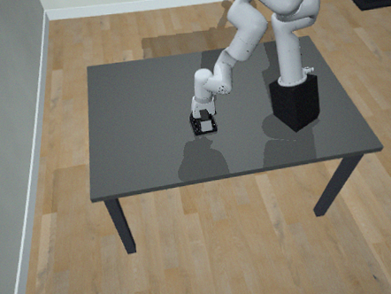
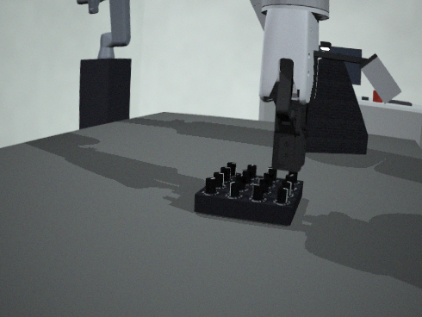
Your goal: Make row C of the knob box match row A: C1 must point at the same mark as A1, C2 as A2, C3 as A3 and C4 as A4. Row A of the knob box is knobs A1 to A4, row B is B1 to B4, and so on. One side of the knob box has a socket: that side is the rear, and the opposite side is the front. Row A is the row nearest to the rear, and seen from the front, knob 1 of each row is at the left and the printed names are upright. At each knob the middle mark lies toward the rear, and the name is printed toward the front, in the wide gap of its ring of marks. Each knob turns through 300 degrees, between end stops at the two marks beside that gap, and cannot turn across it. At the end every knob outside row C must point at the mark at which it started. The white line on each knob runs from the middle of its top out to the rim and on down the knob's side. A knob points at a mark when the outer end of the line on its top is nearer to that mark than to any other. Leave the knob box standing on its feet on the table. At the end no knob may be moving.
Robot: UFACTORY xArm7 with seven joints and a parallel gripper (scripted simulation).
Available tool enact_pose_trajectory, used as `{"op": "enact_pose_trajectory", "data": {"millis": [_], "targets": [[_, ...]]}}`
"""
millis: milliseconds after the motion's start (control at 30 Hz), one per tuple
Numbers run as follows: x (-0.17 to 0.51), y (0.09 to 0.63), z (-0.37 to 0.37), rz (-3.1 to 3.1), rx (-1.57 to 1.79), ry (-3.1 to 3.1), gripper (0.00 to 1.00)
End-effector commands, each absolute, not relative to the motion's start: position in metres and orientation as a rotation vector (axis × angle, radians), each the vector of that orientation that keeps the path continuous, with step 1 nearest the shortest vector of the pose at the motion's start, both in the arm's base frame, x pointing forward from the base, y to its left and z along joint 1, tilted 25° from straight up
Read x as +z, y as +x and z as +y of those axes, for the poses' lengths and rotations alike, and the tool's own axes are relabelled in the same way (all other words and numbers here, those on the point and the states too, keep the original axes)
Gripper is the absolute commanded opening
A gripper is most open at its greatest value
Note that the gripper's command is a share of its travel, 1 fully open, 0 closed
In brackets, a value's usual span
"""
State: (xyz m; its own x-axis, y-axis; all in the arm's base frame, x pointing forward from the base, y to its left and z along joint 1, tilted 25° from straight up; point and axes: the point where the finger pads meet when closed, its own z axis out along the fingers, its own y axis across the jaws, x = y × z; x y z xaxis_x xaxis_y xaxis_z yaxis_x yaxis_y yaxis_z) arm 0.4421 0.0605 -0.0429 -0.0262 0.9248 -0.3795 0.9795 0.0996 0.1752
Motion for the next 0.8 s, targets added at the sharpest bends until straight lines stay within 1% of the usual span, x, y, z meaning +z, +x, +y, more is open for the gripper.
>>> {"op": "enact_pose_trajectory", "data": {"millis": [0,767], "targets": [[-0.0468,0.4443,0.0597,1.991,-0.183,1.862,0.19],[-0.0528,0.4457,0.0572,1.991,-0.183,1.862,0.19]]}}
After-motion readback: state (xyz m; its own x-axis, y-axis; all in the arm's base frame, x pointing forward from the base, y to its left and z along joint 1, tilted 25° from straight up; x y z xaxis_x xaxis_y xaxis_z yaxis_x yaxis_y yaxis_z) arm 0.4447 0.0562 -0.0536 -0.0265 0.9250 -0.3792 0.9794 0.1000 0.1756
